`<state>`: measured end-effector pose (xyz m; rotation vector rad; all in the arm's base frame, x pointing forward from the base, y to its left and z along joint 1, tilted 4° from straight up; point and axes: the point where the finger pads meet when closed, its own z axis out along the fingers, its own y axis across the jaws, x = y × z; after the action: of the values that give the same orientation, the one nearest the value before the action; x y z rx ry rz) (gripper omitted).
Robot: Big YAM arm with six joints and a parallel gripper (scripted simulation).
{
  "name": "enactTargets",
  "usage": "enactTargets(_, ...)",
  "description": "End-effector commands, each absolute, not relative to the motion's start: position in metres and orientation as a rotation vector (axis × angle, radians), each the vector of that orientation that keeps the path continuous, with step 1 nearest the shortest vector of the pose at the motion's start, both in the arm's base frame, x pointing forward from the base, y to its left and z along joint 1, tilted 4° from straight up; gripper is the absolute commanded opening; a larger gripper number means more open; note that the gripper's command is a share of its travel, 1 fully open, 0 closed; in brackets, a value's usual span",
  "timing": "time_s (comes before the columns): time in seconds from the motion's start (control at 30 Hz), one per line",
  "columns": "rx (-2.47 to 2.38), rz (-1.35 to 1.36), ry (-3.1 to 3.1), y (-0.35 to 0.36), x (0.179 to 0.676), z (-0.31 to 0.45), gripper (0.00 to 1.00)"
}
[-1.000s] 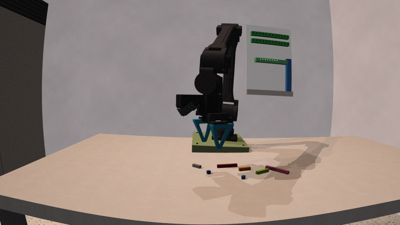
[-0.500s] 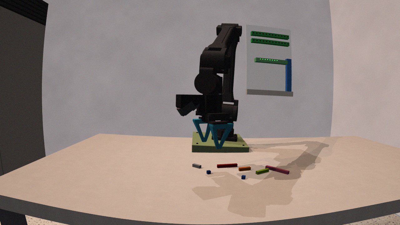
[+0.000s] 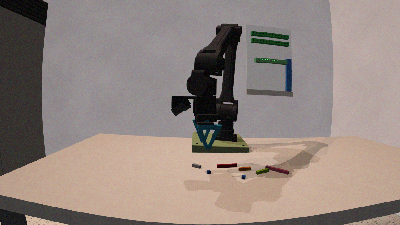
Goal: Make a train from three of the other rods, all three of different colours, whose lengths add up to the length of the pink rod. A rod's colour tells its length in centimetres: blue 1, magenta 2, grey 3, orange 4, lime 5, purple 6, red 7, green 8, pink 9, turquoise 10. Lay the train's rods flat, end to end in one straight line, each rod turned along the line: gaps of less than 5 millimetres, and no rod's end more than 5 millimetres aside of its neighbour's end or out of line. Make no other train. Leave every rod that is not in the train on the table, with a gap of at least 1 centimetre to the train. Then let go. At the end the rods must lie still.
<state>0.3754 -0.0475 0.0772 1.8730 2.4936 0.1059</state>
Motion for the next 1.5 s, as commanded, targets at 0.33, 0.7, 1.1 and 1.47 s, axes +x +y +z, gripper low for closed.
enactTargets(0.33, 2.213, 0.141, 2.169, -0.063, 0.368, 0.080, 1.00)
enactTargets(0.7, 2.422, 0.144, 1.947, -0.072, 0.359, 0.075, 1.00)
enactTargets(1.1, 2.620, 0.147, 1.689, -0.081, 0.349, 0.069, 1.00)
enactTargets(1.47, 2.691, 0.119, 1.620, -0.080, 0.343, 0.061, 0.23)
